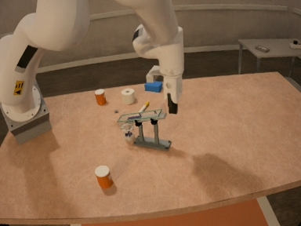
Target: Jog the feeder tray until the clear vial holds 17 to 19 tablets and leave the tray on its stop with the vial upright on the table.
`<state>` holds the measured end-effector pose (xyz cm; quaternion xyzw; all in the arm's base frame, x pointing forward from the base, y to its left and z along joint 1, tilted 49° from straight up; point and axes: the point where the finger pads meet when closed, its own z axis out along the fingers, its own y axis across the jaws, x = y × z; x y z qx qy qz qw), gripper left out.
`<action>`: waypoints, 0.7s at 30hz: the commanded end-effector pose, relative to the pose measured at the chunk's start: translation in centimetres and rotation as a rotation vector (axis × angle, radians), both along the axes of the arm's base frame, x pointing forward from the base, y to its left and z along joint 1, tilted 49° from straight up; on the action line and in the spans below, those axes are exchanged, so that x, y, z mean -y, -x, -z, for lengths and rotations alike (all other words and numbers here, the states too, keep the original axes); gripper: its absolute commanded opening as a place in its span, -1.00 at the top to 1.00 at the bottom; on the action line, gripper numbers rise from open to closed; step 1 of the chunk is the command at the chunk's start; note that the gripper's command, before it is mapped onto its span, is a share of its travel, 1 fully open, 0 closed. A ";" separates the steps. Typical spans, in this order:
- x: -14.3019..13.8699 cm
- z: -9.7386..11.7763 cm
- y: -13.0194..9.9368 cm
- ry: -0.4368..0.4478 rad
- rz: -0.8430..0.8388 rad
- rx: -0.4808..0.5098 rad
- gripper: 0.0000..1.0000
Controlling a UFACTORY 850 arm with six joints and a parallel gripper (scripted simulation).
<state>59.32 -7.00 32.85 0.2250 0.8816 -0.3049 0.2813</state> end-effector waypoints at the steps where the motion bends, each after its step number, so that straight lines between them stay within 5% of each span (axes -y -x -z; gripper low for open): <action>1: 0.0 -0.1 -0.1 0.000 0.000 0.002 1.00; 21: -0.1 2.2 1.6 0.000 0.000 0.002 1.00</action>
